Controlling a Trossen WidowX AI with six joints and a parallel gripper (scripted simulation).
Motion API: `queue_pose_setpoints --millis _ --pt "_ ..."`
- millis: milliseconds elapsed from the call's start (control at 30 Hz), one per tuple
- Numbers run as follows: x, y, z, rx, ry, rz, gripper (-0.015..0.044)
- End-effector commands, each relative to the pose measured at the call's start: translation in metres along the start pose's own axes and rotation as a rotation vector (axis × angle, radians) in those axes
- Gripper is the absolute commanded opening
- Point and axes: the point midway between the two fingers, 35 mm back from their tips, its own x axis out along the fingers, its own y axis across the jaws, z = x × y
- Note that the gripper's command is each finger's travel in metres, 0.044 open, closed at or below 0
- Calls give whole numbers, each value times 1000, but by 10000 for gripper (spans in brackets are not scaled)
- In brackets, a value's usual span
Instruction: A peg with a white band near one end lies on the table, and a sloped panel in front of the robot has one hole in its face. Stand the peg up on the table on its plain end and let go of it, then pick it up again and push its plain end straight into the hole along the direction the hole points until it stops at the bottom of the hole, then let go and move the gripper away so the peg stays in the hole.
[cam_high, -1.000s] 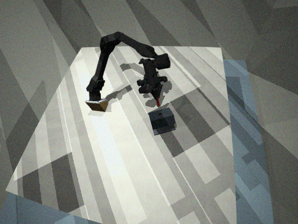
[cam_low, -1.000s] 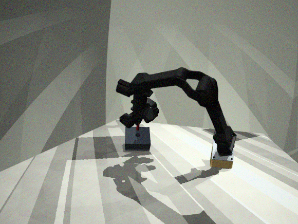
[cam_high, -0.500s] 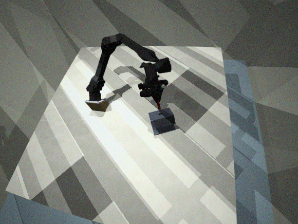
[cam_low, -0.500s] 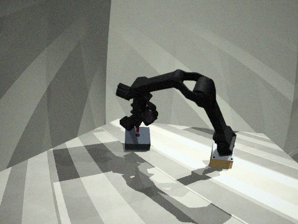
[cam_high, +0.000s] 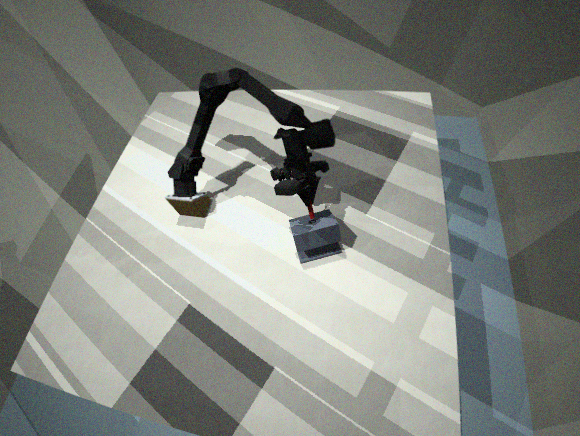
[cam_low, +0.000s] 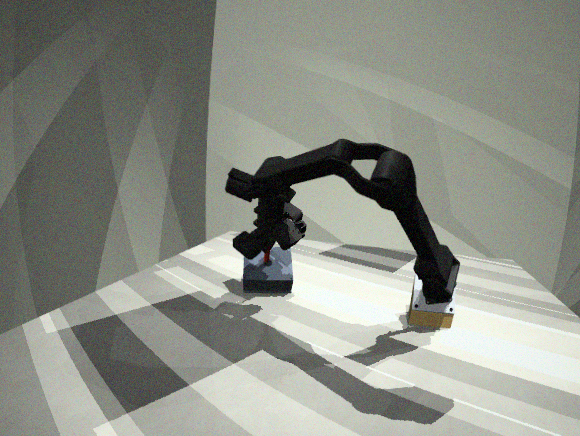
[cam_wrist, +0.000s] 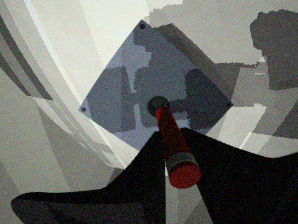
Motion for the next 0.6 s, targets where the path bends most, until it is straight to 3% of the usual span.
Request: queue_pose_setpoints --millis 0,567 --pt "6 3 2 6 -5 7 0" --pt "3 1 1 0 -1 0 0"
